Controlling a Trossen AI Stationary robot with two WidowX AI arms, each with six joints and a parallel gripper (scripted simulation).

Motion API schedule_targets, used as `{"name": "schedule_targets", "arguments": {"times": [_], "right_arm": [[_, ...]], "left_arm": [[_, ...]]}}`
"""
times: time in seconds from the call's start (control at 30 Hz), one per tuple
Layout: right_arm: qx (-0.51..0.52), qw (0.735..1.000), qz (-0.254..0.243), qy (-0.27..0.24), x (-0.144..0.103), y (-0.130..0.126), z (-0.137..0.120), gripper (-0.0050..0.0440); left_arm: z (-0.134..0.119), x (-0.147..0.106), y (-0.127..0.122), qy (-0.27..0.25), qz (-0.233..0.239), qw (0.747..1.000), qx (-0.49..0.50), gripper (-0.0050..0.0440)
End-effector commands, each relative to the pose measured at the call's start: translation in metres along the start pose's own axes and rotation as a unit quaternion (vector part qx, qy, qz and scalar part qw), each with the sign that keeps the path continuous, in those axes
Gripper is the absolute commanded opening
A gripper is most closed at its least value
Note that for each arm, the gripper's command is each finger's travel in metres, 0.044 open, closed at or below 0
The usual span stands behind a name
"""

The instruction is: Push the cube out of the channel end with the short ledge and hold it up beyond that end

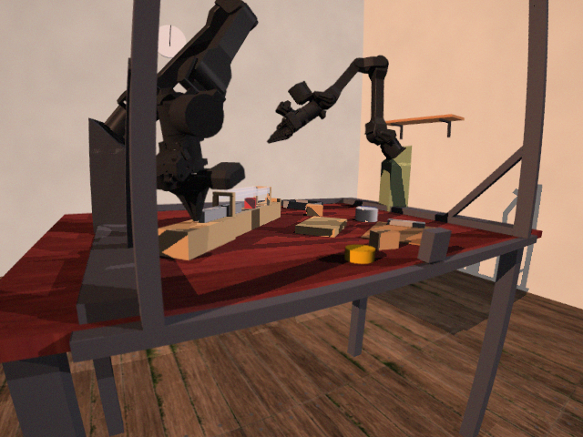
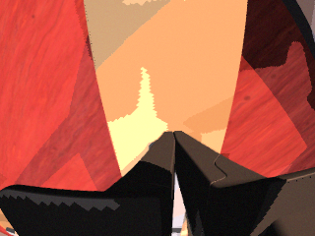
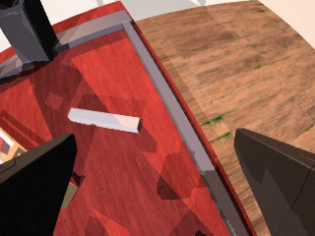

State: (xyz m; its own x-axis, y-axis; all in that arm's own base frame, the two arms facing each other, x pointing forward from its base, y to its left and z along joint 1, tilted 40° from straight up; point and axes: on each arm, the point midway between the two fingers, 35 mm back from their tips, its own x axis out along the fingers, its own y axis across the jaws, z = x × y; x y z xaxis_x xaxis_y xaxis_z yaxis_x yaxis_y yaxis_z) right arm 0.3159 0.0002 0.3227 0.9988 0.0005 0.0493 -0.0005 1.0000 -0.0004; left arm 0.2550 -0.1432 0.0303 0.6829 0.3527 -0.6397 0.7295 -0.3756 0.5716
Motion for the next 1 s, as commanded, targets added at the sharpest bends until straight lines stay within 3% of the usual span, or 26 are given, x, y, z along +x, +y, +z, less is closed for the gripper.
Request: {"name": "schedule_targets", "arguments": {"times": [0.0,0.97], "right_arm": [[0.001,1.000,-0.001,-0.015,-0.003,0.000,0.011,0.0400],[0.001,1.000,-0.001,-0.015,-0.003,0.000,0.011,0.0400]], "left_arm": [[-0.007,-0.001,0.003,-0.002,0.004,1.000,-0.006,0.0000],[-0.030,0.006,0.003,-0.002,0.005,1.000,-0.007,0.0000]]}}
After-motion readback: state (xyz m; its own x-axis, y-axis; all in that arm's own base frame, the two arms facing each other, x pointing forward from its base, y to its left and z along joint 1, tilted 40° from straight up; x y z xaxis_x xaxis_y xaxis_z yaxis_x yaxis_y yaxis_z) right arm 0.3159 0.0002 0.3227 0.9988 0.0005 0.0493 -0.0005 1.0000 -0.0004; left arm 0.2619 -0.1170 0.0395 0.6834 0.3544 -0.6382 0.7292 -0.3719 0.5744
